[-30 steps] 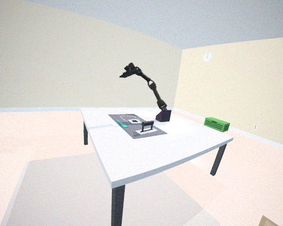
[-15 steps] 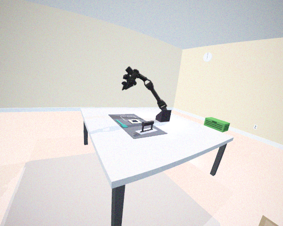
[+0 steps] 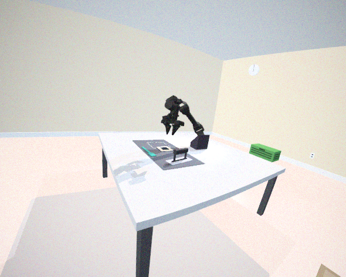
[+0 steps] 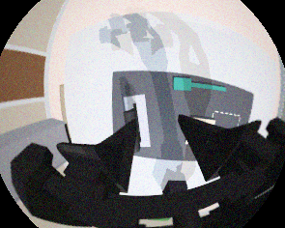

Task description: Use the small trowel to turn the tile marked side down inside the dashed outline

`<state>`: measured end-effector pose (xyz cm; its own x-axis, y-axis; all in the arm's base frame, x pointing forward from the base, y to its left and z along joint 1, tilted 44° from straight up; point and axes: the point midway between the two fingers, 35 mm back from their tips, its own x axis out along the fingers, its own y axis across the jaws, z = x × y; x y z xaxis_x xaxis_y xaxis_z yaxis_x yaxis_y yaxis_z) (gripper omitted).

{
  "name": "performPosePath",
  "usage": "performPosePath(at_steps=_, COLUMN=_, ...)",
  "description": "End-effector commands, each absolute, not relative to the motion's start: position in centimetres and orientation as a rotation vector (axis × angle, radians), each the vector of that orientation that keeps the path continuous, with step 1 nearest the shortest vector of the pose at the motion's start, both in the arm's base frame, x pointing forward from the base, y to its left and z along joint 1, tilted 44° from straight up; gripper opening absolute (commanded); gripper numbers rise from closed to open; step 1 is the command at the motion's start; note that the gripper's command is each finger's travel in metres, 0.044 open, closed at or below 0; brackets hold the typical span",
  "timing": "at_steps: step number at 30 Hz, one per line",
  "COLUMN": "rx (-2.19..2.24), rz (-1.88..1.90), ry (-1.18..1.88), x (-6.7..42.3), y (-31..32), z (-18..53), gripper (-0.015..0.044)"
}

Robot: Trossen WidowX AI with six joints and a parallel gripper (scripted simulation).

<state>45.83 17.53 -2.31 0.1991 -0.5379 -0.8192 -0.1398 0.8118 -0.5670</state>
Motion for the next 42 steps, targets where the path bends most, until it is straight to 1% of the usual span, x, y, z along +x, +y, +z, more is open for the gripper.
performPosePath(at_steps=1, rx=-0.634, rz=-0.362, ry=1.443, x=43.5, y=17.9, z=-6.3, gripper=0.027)
performPosePath(at_steps=5, rx=-0.683, rz=-0.438, ry=1.525, x=40.6, y=17.6, z=-10.3, gripper=0.027)
performPosePath(at_steps=7, rx=-0.693, rz=-0.451, ry=1.537, x=40.2, y=17.5, z=-11.0, gripper=0.027)
performPosePath(at_steps=38, rx=-0.7, rz=-0.461, ry=1.546, x=40.3, y=14.5, z=-14.3, gripper=0.027)
performPosePath(at_steps=42, rx=-0.7, rz=-0.461, ry=1.546, x=40.3, y=14.5, z=-14.3, gripper=0.0243)
